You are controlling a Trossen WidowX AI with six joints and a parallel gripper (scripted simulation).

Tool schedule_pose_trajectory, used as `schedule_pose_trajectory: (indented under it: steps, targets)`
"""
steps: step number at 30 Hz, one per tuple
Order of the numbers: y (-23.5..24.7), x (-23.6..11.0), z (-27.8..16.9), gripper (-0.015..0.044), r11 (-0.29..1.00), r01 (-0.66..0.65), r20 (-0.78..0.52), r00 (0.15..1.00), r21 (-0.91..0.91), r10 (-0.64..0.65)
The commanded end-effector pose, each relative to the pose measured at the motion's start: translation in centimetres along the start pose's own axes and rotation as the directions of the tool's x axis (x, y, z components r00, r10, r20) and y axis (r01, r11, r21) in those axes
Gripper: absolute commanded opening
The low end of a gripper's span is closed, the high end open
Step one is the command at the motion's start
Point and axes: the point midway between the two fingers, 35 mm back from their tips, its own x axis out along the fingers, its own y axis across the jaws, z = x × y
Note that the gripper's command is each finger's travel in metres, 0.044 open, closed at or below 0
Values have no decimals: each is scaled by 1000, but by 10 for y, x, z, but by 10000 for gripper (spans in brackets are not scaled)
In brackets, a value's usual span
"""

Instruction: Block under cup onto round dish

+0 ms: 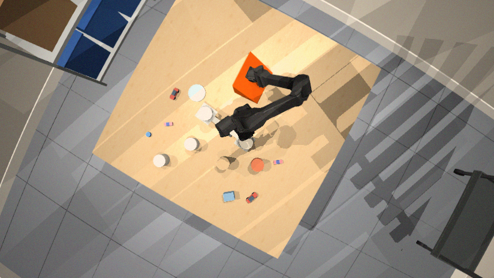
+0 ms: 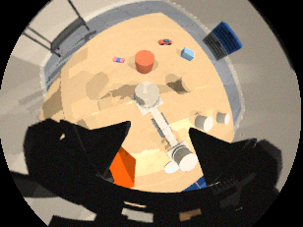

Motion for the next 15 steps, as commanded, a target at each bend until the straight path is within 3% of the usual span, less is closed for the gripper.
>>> schedule_pose_trajectory:
  steps: [1, 15]
  targets:
    - [1, 12, 11, 440, 992, -43, -39, 998, -115, 39]
    - [19, 64, 51, 440, 831, -244, -191, 967, -501, 169]
